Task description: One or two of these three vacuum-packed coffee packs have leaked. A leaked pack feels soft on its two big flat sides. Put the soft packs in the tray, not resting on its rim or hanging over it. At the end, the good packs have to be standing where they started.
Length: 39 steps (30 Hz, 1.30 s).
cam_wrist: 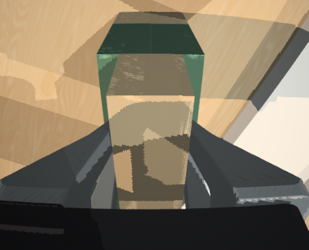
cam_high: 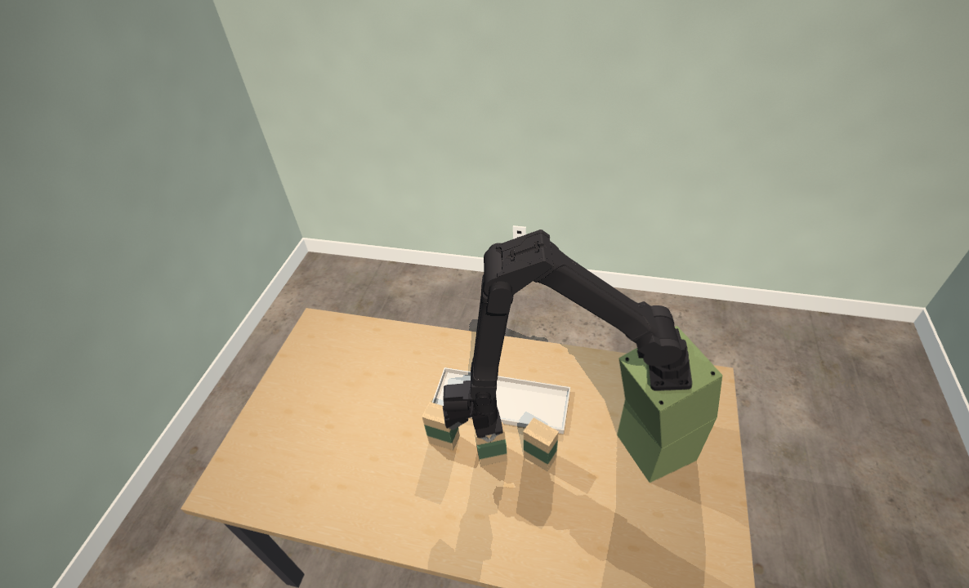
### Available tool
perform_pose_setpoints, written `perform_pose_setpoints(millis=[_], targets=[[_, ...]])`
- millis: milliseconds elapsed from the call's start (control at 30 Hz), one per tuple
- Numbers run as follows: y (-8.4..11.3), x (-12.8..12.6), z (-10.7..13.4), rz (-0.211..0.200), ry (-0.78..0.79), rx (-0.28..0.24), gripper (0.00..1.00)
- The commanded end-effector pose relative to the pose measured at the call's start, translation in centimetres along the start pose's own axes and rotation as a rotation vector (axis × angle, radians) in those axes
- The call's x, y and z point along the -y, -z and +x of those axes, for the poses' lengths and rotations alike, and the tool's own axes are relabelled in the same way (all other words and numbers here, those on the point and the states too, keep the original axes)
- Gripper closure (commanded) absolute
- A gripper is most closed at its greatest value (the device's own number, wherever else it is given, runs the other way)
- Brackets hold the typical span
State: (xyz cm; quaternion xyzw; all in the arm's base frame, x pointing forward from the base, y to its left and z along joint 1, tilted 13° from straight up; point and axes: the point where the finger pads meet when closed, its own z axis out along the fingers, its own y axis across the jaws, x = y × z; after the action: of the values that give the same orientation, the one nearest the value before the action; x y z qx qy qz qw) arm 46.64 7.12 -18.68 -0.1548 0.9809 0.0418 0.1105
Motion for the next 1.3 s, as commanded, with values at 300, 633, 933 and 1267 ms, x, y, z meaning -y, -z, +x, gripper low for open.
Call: perform_pose_setpoints(millis=[300, 633, 933, 1267], targets=[[4.8, 0.5, -0.2, 0.003, -0.001, 0.007, 0.74], [5.8, 0.3, -0.1, 0.002, -0.001, 0.006, 0.74], [5.5, 0.3, 0.1, 0.001, -0.002, 0.003, 0.74], [5.3, 0.9, 0.3, 0.001, 0.0, 0.006, 0.74]])
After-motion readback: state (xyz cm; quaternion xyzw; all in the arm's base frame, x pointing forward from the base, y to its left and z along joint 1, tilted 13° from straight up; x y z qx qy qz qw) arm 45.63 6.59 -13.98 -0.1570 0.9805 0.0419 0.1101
